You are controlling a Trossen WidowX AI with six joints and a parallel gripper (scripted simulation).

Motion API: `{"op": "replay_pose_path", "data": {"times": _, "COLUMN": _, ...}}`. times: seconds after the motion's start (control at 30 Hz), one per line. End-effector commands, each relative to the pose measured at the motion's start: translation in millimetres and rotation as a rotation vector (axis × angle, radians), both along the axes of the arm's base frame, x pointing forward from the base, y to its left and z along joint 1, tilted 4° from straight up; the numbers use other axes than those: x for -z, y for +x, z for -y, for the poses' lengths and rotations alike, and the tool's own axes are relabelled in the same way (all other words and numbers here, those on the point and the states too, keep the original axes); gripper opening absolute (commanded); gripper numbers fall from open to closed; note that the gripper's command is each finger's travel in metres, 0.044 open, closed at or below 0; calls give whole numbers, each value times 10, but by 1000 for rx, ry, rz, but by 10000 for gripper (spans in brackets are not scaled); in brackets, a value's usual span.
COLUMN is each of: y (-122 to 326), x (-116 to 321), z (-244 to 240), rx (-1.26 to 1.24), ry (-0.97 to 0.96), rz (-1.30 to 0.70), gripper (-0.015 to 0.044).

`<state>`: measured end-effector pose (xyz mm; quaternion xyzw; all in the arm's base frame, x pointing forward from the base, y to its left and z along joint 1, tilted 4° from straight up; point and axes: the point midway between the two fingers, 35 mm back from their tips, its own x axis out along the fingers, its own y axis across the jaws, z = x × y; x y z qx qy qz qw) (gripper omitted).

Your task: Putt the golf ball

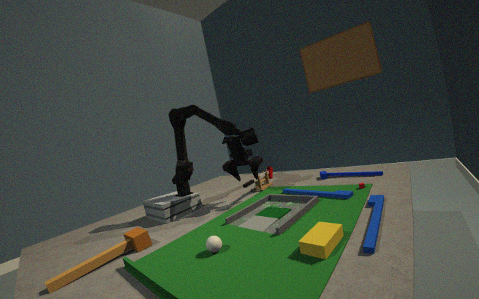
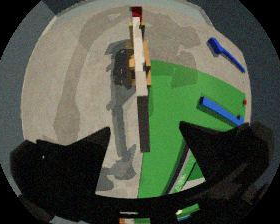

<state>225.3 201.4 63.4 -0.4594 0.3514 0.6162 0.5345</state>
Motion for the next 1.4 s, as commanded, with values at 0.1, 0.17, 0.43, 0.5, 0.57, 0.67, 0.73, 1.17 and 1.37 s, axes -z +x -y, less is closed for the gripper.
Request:
{"op": "replay_pose_path", "data": {"times": 0.1, "y": -3, "x": 259, "z": -8, "rx": 3, "ry": -7, "rz": -7, "gripper": 440}}
{"op": "replay_pose_path", "data": {"times": 0.17, "y": -3, "x": 272, "z": -9, "rx": 3, "ry": -7, "rz": -7, "gripper": 440}}
{"op": "replay_pose_path", "data": {"times": 0.43, "y": -1, "x": 308, "z": -13, "rx": 3, "ry": -7, "rz": -7, "gripper": 440}}
{"op": "replay_pose_path", "data": {"times": 0.5, "y": 1, "x": 338, "z": -15, "rx": 3, "ry": -7, "rz": -7, "gripper": 440}}
{"op": "replay_pose_path", "data": {"times": 0.57, "y": 2, "x": 370, "z": -18, "rx": 3, "ry": -7, "rz": -7, "gripper": 440}}
{"op": "replay_pose_path", "data": {"times": 0.67, "y": 3, "x": 418, "z": -21, "rx": 3, "ry": -7, "rz": -7, "gripper": 440}}
{"op": "replay_pose_path", "data": {"times": 0.73, "y": 4, "x": 450, "z": -23, "rx": 3, "ry": -7, "rz": -7, "gripper": 440}}
{"op": "replay_pose_path", "data": {"times": 1.17, "y": 14, "x": 470, "z": -38, "rx": 0, "ry": 0, "rz": -1, "gripper": 361}}
{"op": "replay_pose_path", "data": {"times": 1.37, "y": 14, "x": 470, "z": -38, "rx": 0, "ry": 0, "rz": -1, "gripper": 204}}
